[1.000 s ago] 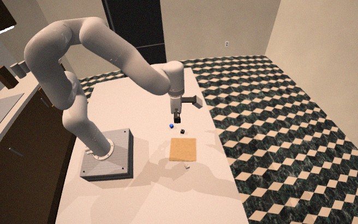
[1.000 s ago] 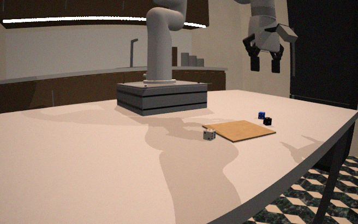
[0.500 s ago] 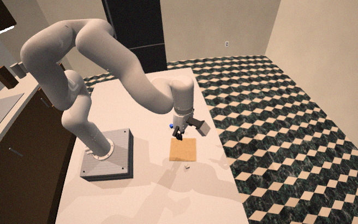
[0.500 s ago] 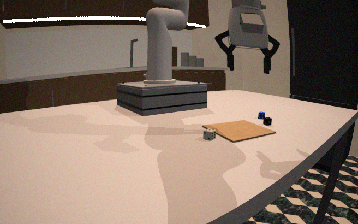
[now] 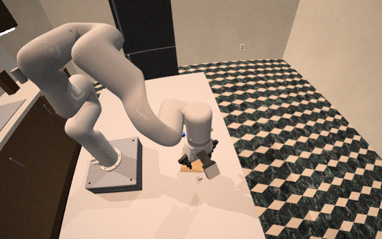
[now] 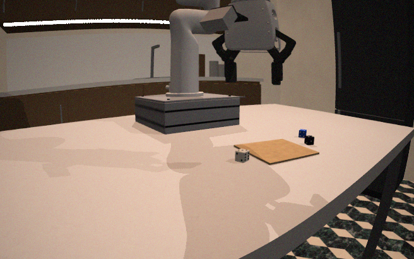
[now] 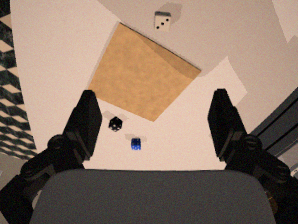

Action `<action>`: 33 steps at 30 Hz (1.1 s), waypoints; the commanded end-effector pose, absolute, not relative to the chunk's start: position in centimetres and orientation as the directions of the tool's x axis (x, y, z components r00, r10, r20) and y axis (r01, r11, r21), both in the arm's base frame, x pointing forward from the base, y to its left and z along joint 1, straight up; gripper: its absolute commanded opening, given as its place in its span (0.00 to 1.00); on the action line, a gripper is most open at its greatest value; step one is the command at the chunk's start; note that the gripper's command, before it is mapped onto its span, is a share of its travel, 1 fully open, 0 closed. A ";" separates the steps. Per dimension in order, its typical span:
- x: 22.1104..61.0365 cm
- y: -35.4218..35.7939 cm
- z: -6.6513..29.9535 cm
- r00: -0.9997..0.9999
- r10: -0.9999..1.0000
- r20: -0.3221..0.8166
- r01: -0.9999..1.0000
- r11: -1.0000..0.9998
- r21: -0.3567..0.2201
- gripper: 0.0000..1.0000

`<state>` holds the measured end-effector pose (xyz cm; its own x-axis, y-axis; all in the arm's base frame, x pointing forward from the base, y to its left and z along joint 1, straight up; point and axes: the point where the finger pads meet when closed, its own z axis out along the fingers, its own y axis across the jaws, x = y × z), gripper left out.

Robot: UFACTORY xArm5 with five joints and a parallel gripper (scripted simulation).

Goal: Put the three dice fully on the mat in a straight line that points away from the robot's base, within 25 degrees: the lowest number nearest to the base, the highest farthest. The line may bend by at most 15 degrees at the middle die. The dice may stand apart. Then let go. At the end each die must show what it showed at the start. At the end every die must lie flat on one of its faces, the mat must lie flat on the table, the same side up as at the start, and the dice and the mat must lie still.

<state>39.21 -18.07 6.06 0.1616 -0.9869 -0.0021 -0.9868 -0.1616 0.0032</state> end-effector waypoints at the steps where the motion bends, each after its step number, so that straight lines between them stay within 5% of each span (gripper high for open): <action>1: 38.5 -20.2 6.1 0.055 -0.998 0.000 -0.998 -0.055 0.000 1.00; 21: 38.5 -20.2 6.1 0.073 -0.997 0.000 -0.997 -0.073 0.000 1.00; 33: 38.5 -20.2 5.7 0.308 -0.951 0.000 -0.951 -0.308 0.000 1.00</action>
<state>38.41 -20.15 5.75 0.1982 -0.9802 -0.0023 -0.9801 -0.1982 0.0028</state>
